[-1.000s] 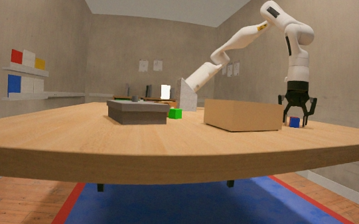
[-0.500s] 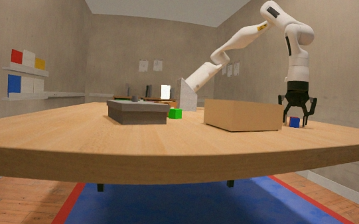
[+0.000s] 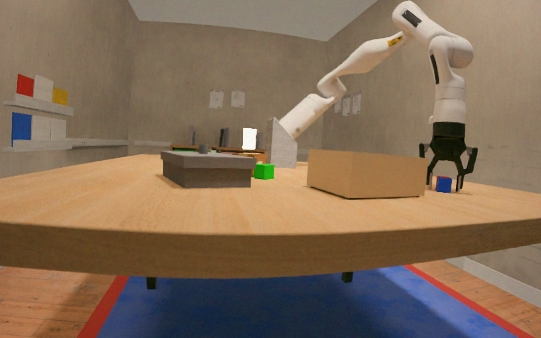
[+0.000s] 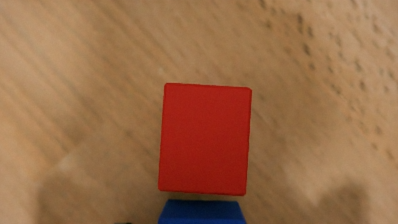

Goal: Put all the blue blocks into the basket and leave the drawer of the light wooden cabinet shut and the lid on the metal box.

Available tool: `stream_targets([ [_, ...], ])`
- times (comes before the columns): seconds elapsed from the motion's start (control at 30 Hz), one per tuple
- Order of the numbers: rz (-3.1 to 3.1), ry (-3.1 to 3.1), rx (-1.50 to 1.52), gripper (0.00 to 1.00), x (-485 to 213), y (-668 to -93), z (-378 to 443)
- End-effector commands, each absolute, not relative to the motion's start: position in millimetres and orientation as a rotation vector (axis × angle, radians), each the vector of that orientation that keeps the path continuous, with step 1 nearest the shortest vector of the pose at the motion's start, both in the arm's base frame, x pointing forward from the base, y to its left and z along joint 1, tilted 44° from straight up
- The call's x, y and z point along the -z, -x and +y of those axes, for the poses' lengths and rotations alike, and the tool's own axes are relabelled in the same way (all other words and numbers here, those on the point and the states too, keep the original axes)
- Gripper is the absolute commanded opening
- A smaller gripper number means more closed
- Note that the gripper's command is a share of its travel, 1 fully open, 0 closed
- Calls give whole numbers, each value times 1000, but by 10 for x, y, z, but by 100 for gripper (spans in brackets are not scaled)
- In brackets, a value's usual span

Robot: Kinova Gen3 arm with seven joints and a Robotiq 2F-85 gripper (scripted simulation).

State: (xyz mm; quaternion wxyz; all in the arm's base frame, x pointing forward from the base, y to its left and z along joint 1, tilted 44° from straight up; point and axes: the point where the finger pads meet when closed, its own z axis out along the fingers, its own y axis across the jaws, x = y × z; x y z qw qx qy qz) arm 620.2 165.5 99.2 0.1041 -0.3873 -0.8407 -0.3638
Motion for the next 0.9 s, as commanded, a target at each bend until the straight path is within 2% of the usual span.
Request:
stream_targets([
  [0.0,-2480,1144,1074,69,-1000,-6209,1644],
  [0.17,-2480,1144,1074,69,-1000,-6209,1644],
  [0.2,-2480,1144,1074,10,-1000,-6209,1644],
  [0.87,-2480,1144,1074,10,-1000,-6209,1644],
])
